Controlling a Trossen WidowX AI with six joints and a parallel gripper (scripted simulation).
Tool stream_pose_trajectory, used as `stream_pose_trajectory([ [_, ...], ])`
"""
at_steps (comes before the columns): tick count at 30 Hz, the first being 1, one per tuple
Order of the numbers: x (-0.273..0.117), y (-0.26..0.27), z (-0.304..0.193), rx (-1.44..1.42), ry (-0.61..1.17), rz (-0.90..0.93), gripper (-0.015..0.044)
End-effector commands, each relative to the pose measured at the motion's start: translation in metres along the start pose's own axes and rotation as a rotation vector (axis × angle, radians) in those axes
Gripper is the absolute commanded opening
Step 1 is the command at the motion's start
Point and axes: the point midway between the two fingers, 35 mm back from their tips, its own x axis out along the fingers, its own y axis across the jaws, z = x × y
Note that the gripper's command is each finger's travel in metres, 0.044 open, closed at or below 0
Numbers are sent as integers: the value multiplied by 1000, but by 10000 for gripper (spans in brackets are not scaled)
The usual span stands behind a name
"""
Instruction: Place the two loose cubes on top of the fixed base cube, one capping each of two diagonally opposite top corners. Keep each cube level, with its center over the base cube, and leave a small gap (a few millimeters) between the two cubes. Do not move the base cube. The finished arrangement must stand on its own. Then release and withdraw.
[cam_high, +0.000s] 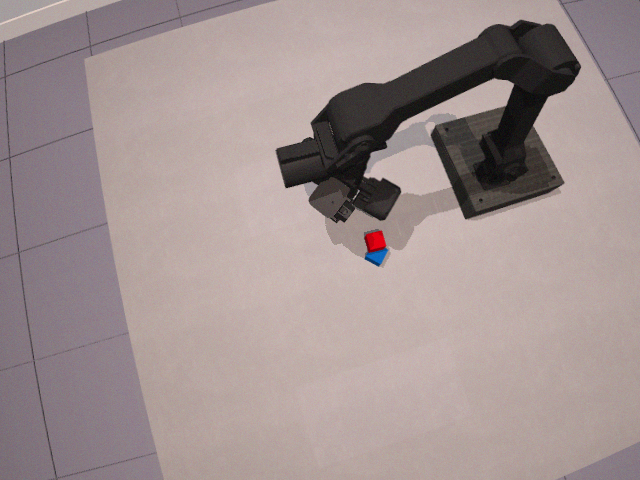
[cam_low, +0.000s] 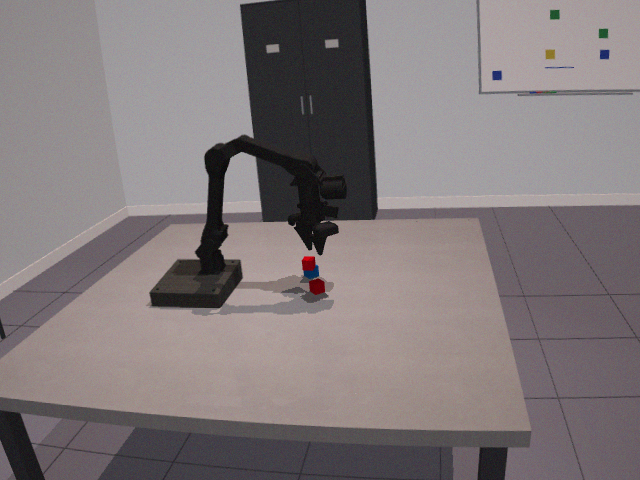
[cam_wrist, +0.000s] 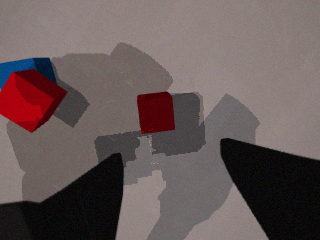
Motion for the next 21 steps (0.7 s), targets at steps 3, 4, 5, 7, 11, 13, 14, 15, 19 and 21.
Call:
stream_pose_trajectory([
  [3,46,1,-3,8,15,12,265],
  [4,53,1,-3,8,15,12,265],
  [5,57,2,-3,8,15,12,265],
  [7,59,2,-4,8,15,12,265],
  [11,66,2,-4,8,15,12,265],
  [13,73,2,-4,8,16,12,265],
  [14,74,2,-4,8,16,12,265],
  [15,74,2,-4,8,16,12,265],
  [19,76,2,-4,8,16,12,265],
  [21,80,2,-4,8,16,12,265],
])
